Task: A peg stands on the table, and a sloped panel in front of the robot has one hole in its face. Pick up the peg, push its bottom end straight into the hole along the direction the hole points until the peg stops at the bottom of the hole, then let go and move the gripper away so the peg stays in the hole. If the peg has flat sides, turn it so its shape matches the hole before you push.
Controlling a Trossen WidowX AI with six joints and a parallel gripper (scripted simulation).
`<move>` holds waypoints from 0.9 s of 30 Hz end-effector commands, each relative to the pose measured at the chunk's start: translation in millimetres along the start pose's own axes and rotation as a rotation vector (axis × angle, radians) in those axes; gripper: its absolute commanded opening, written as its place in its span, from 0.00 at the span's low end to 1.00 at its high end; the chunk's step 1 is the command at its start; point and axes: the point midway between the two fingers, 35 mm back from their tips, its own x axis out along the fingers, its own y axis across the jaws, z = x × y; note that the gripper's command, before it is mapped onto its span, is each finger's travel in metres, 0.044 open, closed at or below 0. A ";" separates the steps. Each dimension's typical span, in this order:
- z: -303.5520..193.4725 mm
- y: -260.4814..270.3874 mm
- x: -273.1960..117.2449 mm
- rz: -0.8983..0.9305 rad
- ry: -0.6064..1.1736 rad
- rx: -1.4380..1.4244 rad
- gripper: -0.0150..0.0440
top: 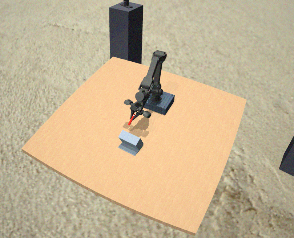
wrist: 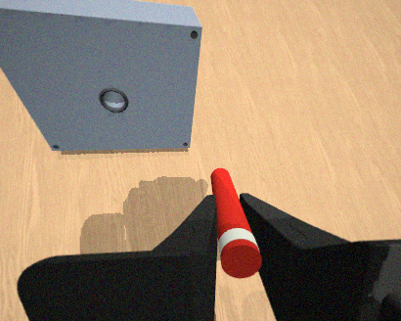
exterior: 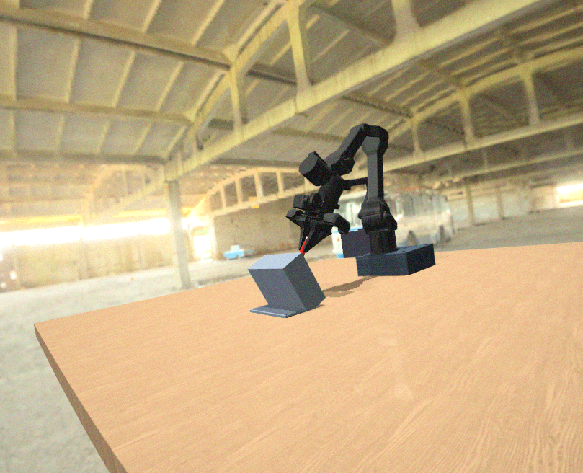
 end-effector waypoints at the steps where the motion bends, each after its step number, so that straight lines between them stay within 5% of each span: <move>1: -2.2 2.2 -1.3 -0.001 -0.017 0.006 0.25; 27: -8.3 23.9 -9.1 0.022 -0.148 0.030 0.25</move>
